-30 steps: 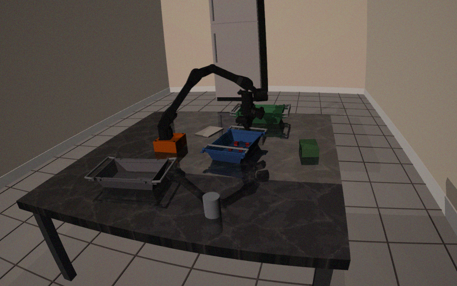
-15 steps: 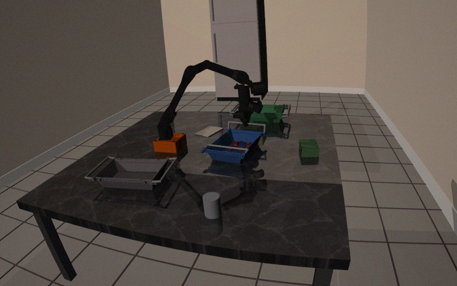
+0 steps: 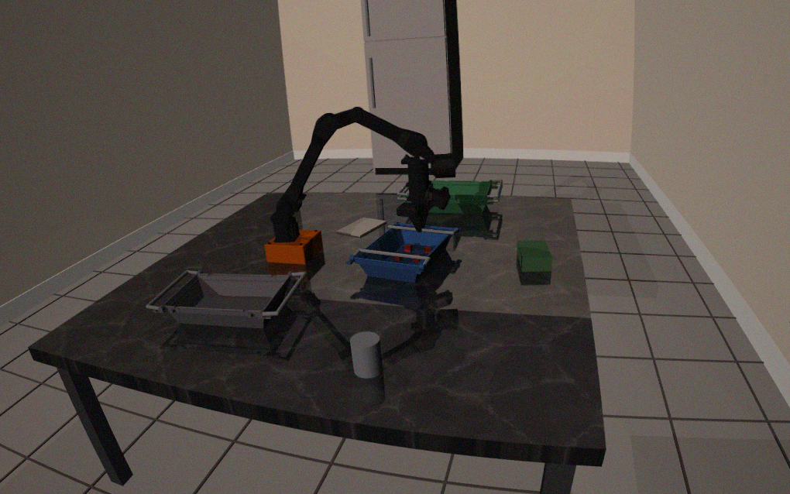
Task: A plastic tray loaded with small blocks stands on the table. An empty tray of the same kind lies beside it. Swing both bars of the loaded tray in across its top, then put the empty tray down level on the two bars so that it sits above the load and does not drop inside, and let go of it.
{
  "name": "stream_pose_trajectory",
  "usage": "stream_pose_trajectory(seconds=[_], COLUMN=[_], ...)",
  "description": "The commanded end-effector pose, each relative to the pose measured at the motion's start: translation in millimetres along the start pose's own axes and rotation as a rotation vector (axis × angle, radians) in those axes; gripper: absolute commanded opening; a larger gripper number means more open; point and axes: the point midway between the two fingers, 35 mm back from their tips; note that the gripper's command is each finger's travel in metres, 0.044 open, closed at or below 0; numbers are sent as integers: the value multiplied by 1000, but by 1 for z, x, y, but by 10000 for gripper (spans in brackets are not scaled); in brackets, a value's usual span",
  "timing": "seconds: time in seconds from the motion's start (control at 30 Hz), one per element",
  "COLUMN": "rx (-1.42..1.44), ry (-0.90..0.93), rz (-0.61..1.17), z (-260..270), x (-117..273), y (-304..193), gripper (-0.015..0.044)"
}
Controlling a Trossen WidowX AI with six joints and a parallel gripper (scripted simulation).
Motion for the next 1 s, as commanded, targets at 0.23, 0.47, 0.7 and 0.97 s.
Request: stream_pose_trajectory(seconds=[0.23,0.47,0.7,0.97], rx=[6,6,6,6], ry=[5,5,5,5], rz=[-7,-7,-7,-7], z=[4,4,4,4], x=[32,32,32,32], y=[2,2,2,2], gripper=[88,88,88,88])
Point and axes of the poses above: the point midway between the two fingers, 35 mm back from their tips, its own x axis back along the fingers, its own z axis across the jaws, y = z × x, and after that the axes turned 8 degrees about -x, right-handed
